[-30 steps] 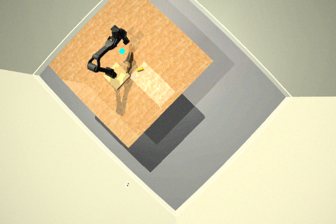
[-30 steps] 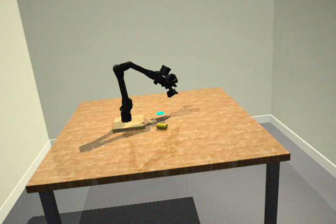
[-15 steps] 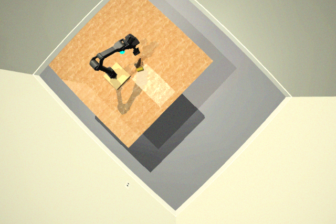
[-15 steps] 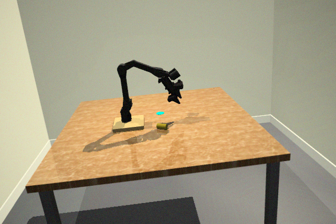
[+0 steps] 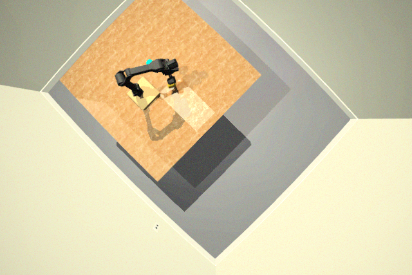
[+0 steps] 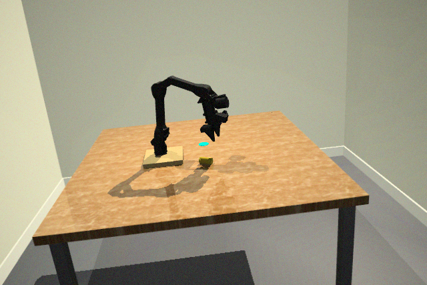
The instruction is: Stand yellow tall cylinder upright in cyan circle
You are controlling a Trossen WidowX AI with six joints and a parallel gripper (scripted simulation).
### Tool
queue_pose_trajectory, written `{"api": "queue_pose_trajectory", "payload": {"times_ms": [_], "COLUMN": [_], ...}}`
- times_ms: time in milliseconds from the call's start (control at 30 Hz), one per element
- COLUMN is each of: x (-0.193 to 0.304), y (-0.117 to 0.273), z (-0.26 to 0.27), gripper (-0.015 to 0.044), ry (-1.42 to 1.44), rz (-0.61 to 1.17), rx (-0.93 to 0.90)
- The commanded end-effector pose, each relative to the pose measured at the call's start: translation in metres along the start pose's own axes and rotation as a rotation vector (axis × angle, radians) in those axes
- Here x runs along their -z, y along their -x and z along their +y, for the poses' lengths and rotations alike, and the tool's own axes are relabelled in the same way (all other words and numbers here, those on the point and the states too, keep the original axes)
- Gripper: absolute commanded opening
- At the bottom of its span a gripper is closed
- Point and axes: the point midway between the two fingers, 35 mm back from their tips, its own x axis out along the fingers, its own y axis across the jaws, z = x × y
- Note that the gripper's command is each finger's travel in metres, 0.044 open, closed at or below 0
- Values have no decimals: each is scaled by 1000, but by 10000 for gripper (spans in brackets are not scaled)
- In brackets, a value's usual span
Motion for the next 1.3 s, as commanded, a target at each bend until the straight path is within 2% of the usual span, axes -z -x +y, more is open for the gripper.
{"api": "queue_pose_trajectory", "payload": {"times_ms": [0, 267, 633, 800, 1067, 1267], "x": [10, 18, 32, 35, 35, 33], "y": [8, 11, -90, -96, -96, -92], "z": [-34, -51, -56, -56, -56, -56], "gripper": [309, 309, 309, 309, 105, 105], "ry": [-14, -24, -24, -24, -24, -24], "rz": [90, 143, 143, 143, 143, 143], "rx": [36, 47, 47, 47, 47, 47]}}
